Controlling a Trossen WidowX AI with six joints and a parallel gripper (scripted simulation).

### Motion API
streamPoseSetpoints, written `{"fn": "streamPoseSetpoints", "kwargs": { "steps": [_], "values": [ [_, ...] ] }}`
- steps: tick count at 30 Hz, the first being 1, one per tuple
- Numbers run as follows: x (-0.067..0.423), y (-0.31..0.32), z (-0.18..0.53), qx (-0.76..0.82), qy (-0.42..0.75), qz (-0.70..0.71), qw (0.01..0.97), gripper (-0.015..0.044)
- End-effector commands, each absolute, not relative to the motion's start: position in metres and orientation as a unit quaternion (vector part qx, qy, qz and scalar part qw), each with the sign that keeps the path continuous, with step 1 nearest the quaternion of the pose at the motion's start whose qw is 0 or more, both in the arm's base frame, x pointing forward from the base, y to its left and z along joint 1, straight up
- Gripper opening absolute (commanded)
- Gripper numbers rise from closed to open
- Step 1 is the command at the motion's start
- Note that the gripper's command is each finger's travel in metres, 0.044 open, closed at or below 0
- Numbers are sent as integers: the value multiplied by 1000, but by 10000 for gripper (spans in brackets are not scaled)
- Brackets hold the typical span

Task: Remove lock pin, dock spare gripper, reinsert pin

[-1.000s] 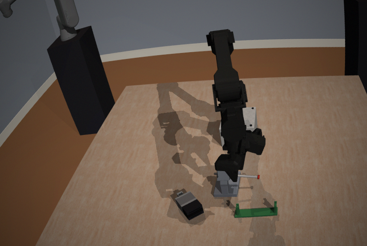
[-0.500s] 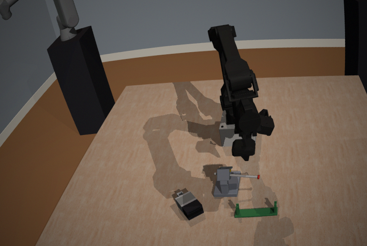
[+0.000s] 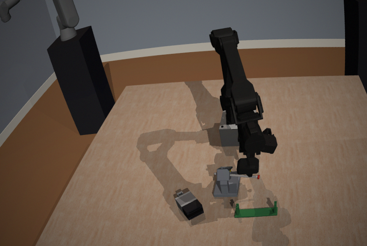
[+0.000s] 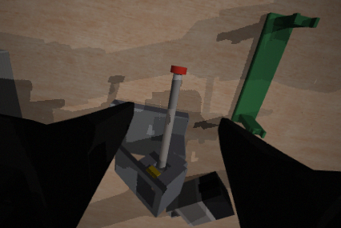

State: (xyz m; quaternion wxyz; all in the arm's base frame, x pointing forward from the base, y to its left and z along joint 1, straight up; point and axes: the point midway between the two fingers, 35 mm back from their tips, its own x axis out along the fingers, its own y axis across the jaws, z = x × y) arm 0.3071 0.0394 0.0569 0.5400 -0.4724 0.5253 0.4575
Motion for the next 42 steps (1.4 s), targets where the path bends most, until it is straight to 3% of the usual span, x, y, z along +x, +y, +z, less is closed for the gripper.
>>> {"fn": "streamPoseSetpoints", "kwargs": {
  "steps": [1, 42],
  "values": [
    [306, 40, 46, -469, 528, 460, 539, 300],
    [306, 41, -5, -469, 528, 460, 538, 300]
  ]
}}
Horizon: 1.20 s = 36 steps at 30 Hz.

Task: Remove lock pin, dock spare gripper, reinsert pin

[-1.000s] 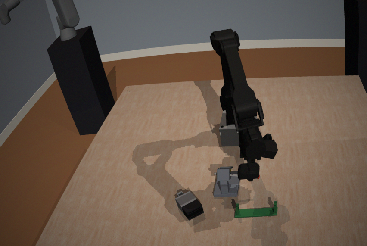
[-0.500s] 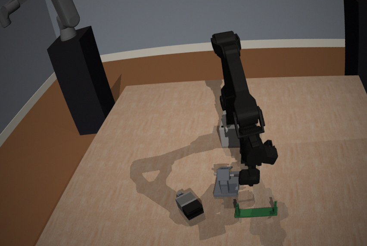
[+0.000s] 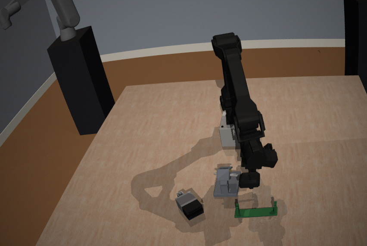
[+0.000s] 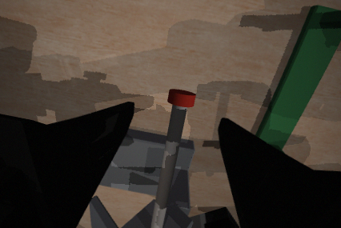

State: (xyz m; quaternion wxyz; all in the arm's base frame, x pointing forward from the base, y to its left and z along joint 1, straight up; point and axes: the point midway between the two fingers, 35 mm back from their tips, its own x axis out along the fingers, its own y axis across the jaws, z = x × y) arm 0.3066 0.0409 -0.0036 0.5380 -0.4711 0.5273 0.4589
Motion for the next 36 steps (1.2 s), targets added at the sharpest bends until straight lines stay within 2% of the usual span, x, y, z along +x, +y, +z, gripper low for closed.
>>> {"fn": "streamPoseSetpoints", "kwargs": {
  "steps": [1, 11, 12, 22, 36],
  "values": [
    [306, 41, -5, -469, 528, 460, 538, 274],
    [306, 41, -5, -469, 528, 460, 538, 11],
    [306, 41, -5, -469, 528, 460, 538, 0],
    [306, 41, -5, -468, 528, 460, 539, 0],
    [308, 47, 7, -418, 482, 497, 588, 0]
  ]
}}
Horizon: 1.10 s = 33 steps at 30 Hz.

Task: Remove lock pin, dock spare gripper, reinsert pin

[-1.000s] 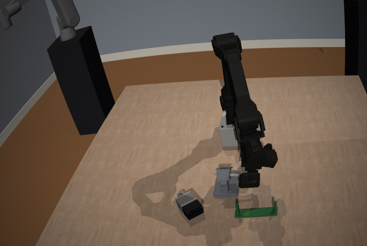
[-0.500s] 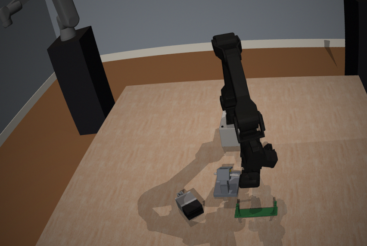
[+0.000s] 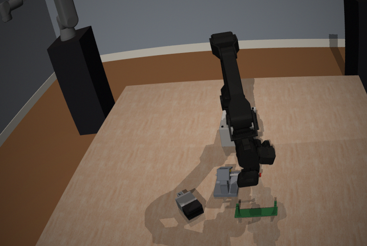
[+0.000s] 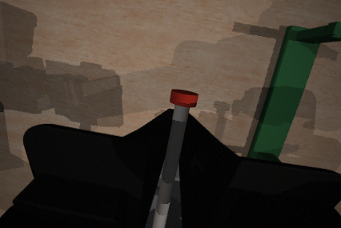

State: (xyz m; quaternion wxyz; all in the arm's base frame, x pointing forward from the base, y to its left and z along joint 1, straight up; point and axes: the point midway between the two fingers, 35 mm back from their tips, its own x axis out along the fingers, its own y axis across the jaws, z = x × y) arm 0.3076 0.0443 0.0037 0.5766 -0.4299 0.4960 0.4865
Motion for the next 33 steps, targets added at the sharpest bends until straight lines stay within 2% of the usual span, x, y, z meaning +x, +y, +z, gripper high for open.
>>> {"fn": "streamPoseSetpoints", "kwargs": {
  "steps": [1, 33],
  "values": [
    [308, 47, 7, -417, 482, 497, 589, 0],
    [312, 68, 12, -416, 479, 498, 591, 0]
  ]
}}
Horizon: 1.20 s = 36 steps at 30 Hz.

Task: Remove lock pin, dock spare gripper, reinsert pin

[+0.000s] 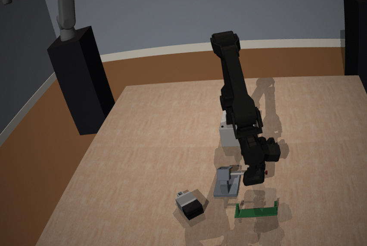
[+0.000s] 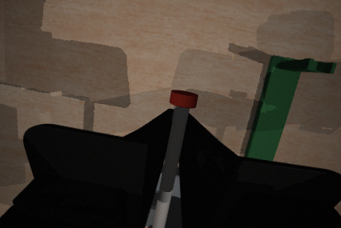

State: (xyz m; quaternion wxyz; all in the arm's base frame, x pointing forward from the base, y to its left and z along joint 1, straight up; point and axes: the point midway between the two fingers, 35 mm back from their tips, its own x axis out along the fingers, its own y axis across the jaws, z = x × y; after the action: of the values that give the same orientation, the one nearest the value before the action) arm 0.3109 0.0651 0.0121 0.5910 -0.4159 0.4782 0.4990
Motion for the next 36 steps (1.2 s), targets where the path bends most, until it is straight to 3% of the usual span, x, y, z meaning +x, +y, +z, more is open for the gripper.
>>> {"fn": "streamPoseSetpoints", "kwargs": {
  "steps": [1, 36],
  "values": [
    [312, 69, 12, -416, 479, 498, 591, 0],
    [316, 95, 14, -416, 482, 497, 589, 0]
  ]
}}
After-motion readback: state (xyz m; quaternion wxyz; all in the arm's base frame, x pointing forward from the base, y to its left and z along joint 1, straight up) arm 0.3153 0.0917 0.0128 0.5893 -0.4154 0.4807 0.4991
